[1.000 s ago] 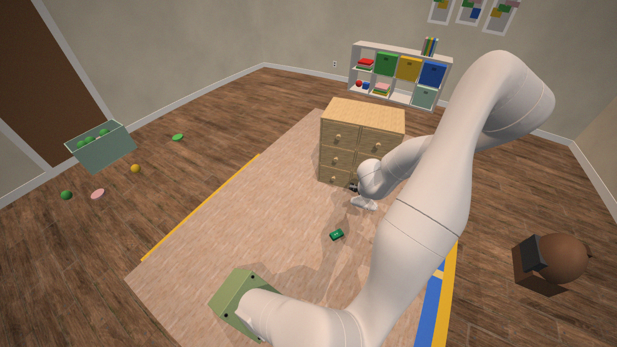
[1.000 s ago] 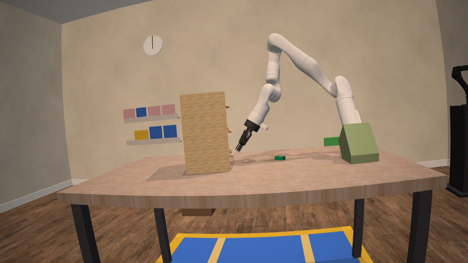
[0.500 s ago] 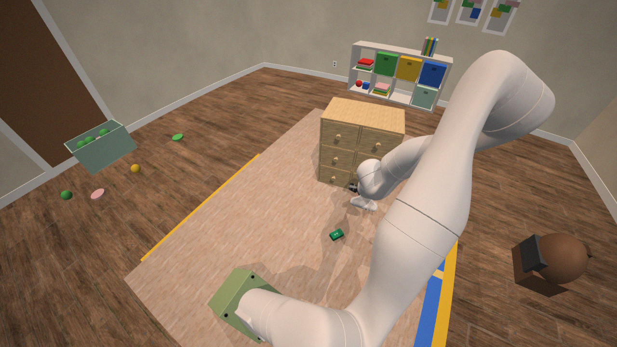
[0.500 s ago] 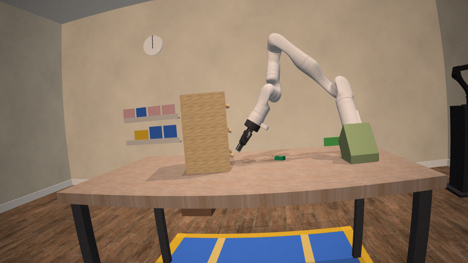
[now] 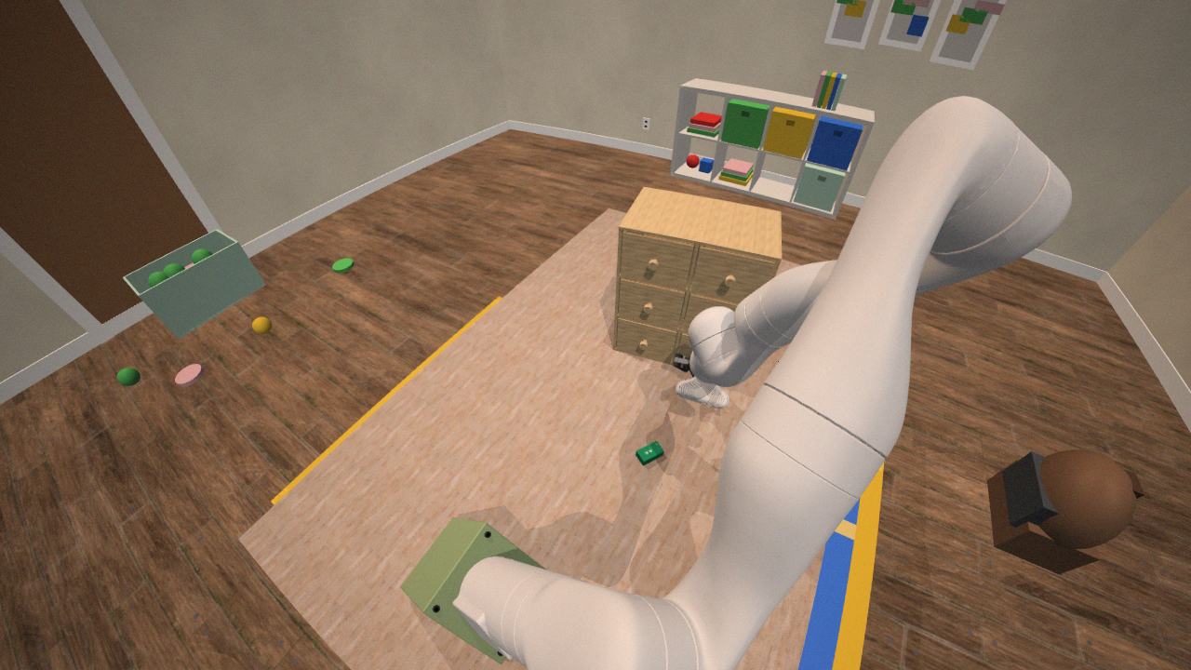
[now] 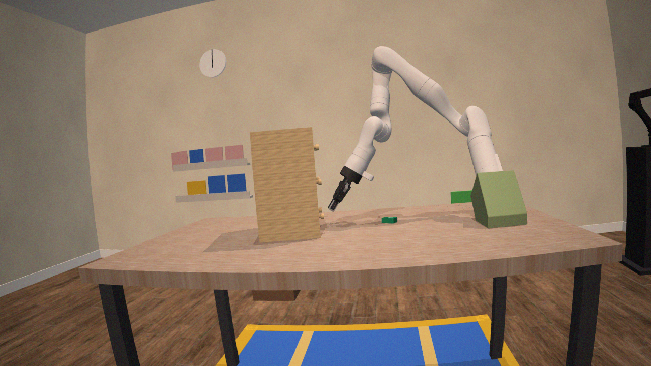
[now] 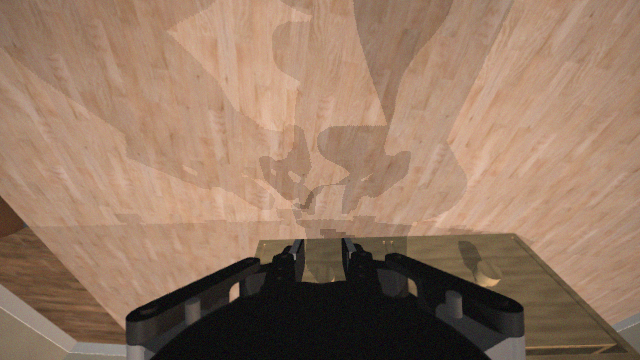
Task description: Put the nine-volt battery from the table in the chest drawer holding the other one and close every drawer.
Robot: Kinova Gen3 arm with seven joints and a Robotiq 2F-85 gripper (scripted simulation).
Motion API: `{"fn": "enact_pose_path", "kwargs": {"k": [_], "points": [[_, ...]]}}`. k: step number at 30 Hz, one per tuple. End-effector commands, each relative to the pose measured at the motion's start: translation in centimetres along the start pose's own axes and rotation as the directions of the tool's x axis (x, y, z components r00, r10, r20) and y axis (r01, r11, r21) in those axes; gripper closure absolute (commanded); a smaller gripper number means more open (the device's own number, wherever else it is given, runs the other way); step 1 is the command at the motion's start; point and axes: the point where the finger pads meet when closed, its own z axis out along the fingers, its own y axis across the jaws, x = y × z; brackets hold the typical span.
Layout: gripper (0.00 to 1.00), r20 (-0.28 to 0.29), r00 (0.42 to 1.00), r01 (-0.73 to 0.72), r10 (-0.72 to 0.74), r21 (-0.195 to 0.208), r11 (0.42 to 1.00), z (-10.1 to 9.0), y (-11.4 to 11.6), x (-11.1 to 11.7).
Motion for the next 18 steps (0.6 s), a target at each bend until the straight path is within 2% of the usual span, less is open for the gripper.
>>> {"fn": "enact_pose_path", "kwargs": {"k": [1,18], "points": [[0.67,0.004,1.000,-0.004,0.004,0.000,1.000,-0.13,0.24,-0.07],[0.67,0.002,1.000,-0.010,0.010,-0.003,1.000,0.11,0.33,-0.40]]}}
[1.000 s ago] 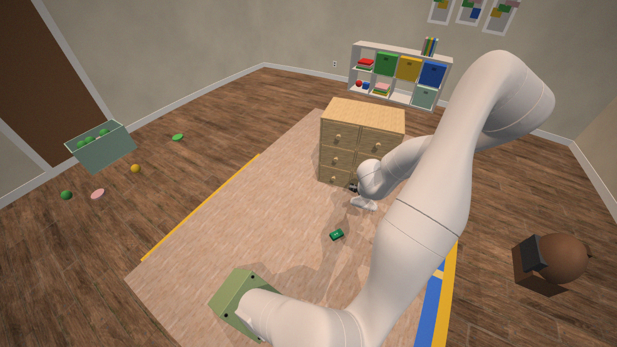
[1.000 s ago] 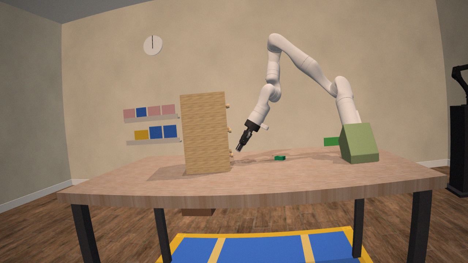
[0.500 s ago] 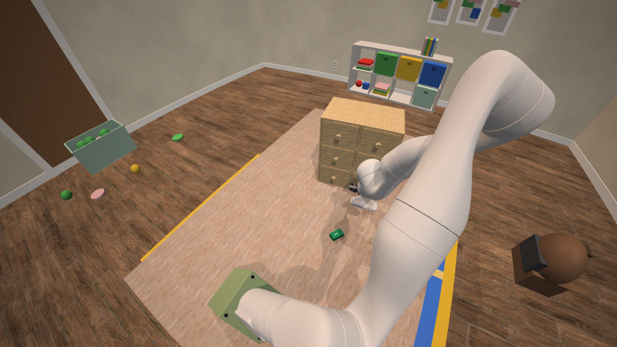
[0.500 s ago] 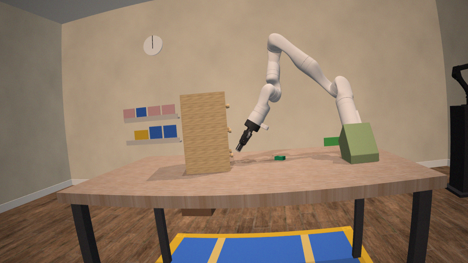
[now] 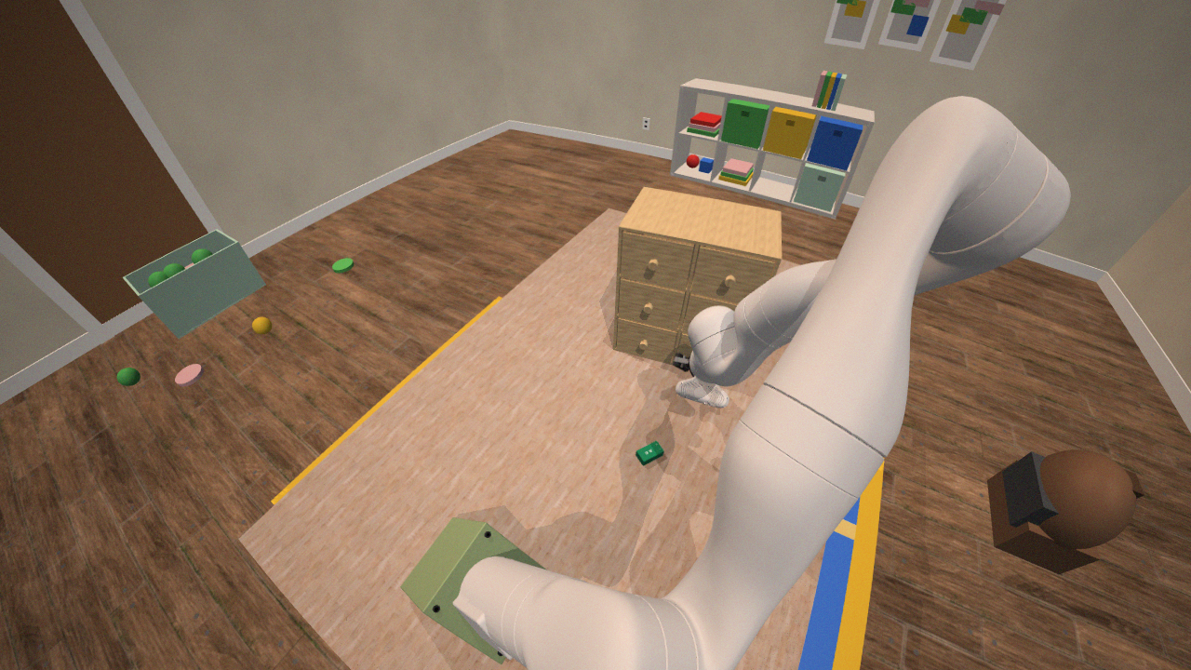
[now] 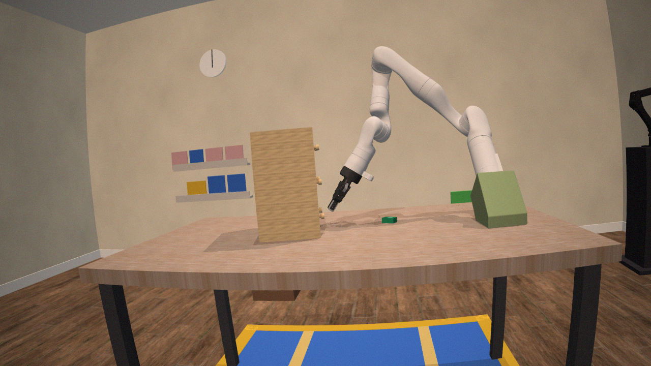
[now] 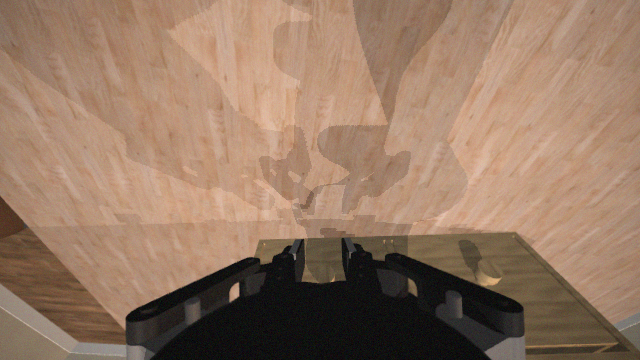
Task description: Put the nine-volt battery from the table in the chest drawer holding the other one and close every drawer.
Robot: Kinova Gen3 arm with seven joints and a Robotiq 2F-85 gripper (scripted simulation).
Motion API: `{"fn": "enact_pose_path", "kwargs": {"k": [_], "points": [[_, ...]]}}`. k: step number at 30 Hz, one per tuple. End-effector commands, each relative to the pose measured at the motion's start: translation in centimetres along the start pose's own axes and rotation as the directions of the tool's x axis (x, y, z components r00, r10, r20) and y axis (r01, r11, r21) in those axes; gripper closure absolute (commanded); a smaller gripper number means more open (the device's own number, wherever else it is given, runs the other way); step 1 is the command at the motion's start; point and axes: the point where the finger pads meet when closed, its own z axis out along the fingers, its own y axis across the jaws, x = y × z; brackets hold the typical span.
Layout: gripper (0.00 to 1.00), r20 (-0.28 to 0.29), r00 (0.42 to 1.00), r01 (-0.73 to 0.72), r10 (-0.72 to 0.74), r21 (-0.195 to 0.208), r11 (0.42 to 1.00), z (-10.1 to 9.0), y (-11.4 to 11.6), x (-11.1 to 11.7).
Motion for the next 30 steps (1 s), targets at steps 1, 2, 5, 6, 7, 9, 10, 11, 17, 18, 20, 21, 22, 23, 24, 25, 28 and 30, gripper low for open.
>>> {"fn": "enact_pose_path", "kwargs": {"k": [1,2,5,6,7,9,10,11,17,18,20,21,22,23,24,25,28,30], "points": [[0.67,0.002,1.000,-0.007,0.007,-0.004,1.000,0.0,0.3,-0.3],[0.67,0.003,1.000,-0.004,0.004,-0.006,1.000,0.1,0.4,-0.4],[0.67,0.001,1.000,-0.009,0.009,-0.004,1.000,0.3,0.3,-0.7],[0.67,0.001,1.000,-0.003,0.003,-0.004,1.000,0.4,0.3,-0.8],[0.67,0.001,1.000,0.003,-0.003,-0.004,1.000,0.5,0.3,-0.9],[0.67,-0.001,1.000,0.002,-0.002,-0.002,1.000,0.7,0.3,-1.2],[0.67,-0.001,1.000,0.002,-0.002,-0.002,1.000,0.8,0.3,-1.3],[0.67,-0.001,1.000,0.002,-0.002,-0.002,1.000,0.9,0.3,-1.5],[0.67,0.000,1.000,0.002,-0.002,-0.003,1.000,1.4,0.3,-2.2],[0.67,0.000,1.000,0.002,-0.002,-0.003,1.000,1.4,0.3,-2.2],[0.67,0.000,1.000,0.002,-0.002,-0.003,1.000,1.5,0.3,-2.4],[0.67,0.000,1.000,0.002,-0.002,-0.003,1.000,1.6,0.3,-2.5],[0.67,0.000,1.000,0.002,-0.002,-0.003,1.000,1.7,0.3,-2.6],[0.67,0.000,1.000,0.002,-0.002,-0.003,1.000,1.7,0.3,-2.7],[0.67,0.000,1.000,0.002,-0.002,-0.003,1.000,1.8,0.3,-2.8],[0.67,0.000,1.000,0.002,-0.002,-0.003,1.000,1.8,0.3,-2.8],[0.67,0.000,1.000,0.003,-0.003,-0.003,1.000,1.9,0.3,-2.9],[0.67,0.000,1.000,0.001,-0.001,-0.003,1.000,1.9,0.2,-2.9]]}}
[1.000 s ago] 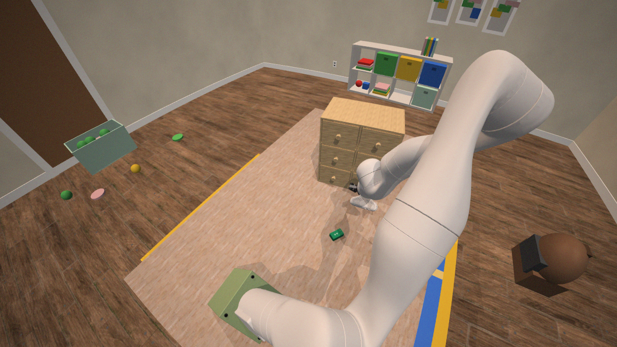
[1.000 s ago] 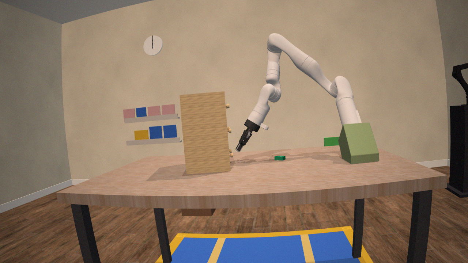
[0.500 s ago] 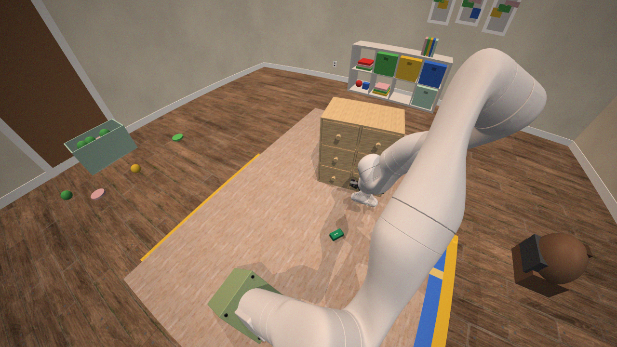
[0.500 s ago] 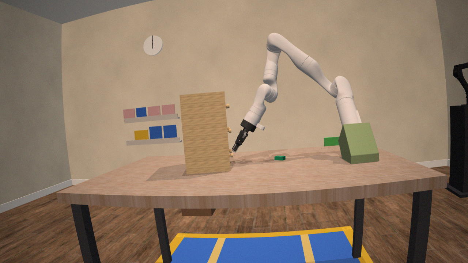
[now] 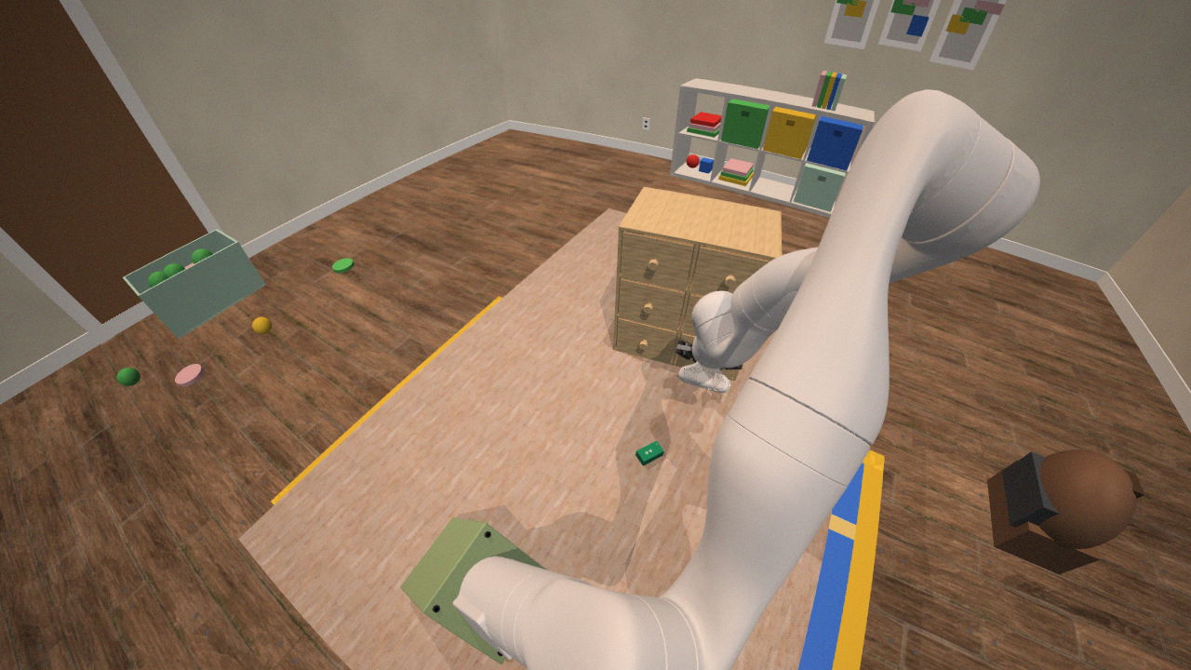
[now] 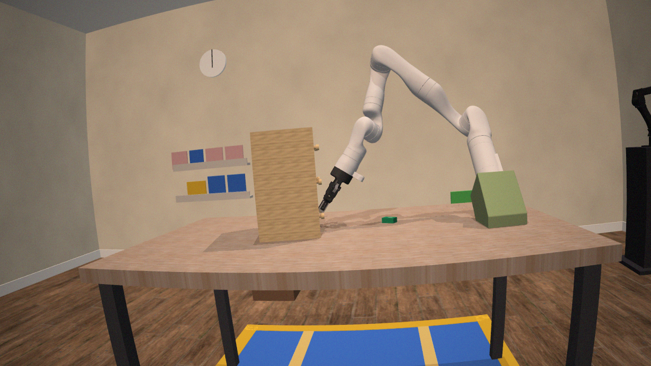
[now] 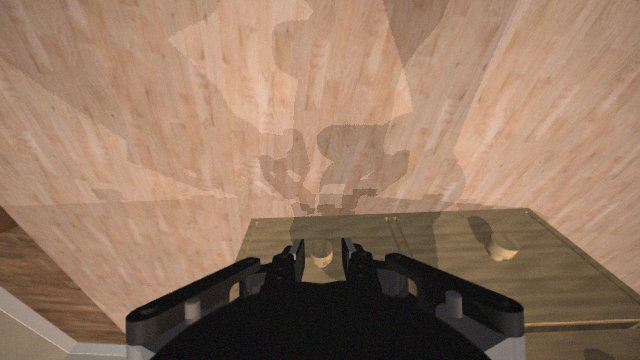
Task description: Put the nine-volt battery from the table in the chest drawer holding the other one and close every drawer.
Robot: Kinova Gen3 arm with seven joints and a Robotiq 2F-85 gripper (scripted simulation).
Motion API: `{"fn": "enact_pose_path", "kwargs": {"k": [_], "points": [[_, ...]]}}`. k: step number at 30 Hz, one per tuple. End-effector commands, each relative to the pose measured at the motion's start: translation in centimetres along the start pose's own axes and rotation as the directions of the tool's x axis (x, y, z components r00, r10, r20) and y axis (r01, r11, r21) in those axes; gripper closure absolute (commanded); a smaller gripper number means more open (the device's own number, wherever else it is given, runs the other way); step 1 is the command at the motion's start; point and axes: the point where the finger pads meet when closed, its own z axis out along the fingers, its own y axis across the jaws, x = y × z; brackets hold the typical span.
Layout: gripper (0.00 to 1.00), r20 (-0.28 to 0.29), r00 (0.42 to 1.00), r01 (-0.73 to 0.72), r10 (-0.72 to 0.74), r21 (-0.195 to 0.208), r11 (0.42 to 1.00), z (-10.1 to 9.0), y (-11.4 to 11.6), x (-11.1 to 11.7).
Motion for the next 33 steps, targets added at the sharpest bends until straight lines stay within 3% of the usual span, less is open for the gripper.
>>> {"fn": "enact_pose_path", "kwargs": {"k": [1,23,24,33], "points": [[0.67,-0.002,1.000,0.008,-0.008,-0.002,1.000,0.05,0.09,-0.17],[0.67,-0.001,1.000,0.007,-0.007,-0.002,1.000,0.04,0.05,-0.15],[0.87,-0.001,1.000,0.007,-0.007,-0.002,1.000,0.04,0.05,-0.15],[0.87,-0.001,1.000,0.006,-0.006,-0.002,1.000,0.05,0.05,-0.14]]}}
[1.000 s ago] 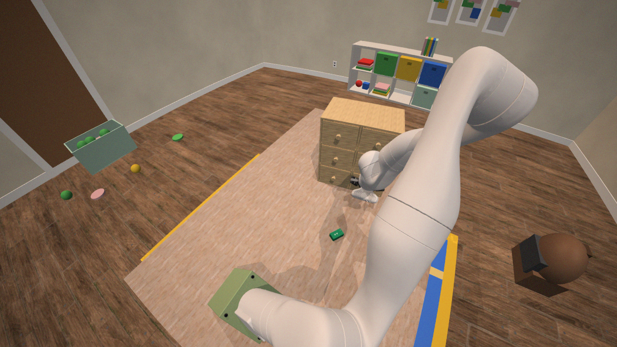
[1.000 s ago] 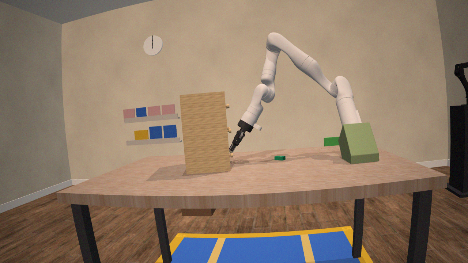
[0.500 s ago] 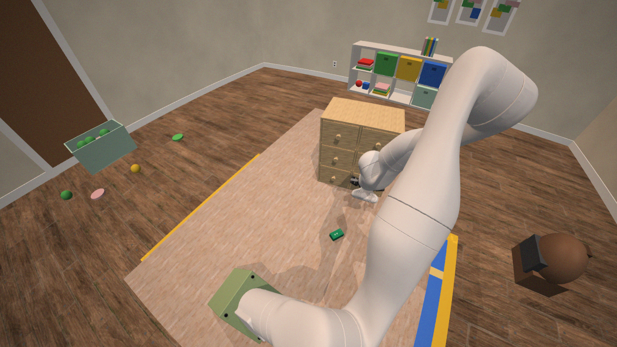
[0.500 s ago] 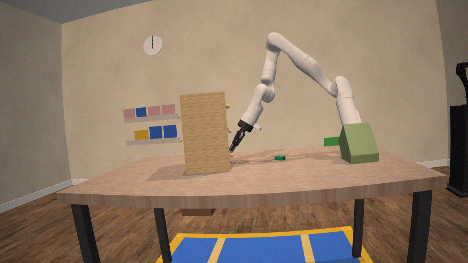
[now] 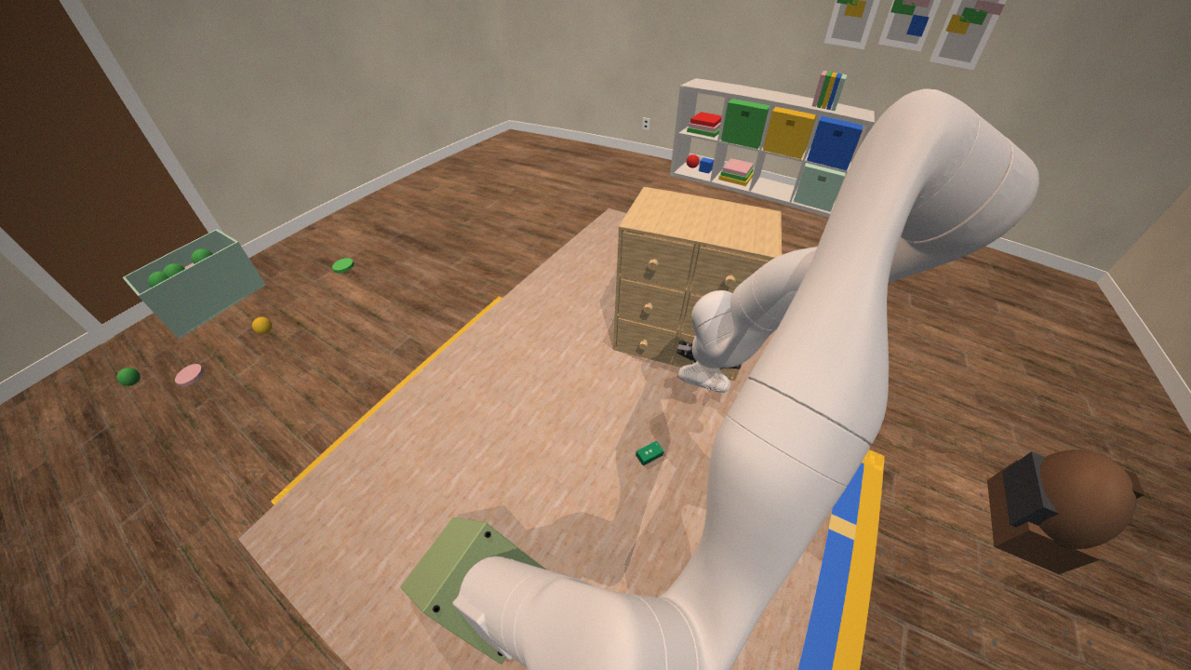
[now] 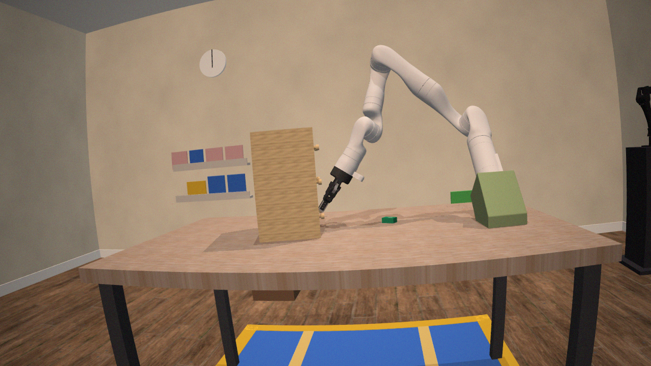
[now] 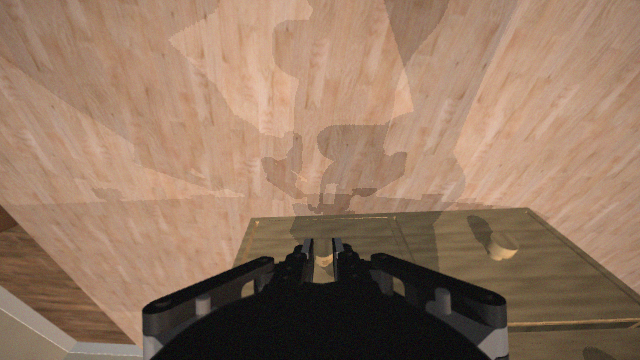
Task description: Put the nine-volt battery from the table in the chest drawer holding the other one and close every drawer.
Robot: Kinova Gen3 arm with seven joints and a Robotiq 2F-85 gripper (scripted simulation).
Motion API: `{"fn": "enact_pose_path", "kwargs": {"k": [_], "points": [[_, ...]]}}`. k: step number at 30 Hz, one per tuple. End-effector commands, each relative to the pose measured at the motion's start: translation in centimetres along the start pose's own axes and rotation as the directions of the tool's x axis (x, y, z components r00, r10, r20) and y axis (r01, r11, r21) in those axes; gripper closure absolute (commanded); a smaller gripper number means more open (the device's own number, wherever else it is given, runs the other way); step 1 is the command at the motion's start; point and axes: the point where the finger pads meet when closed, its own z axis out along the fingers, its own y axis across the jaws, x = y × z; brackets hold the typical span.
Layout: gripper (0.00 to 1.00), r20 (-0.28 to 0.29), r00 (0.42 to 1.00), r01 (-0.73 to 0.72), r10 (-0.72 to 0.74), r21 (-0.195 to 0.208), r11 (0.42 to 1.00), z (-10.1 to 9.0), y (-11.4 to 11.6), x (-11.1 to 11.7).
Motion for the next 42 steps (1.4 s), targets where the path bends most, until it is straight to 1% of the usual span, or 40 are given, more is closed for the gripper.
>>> {"fn": "enact_pose_path", "kwargs": {"k": [1,26,42], "points": [[0.87,-0.002,1.000,0.005,-0.005,-0.002,1.000,0.05,0.01,-0.07],[0.87,0.002,1.000,0.011,-0.011,0.002,1.000,-0.17,-0.10,0.12],[0.87,0.005,1.000,0.000,0.000,0.000,1.000,-0.81,-0.06,0.89]]}}
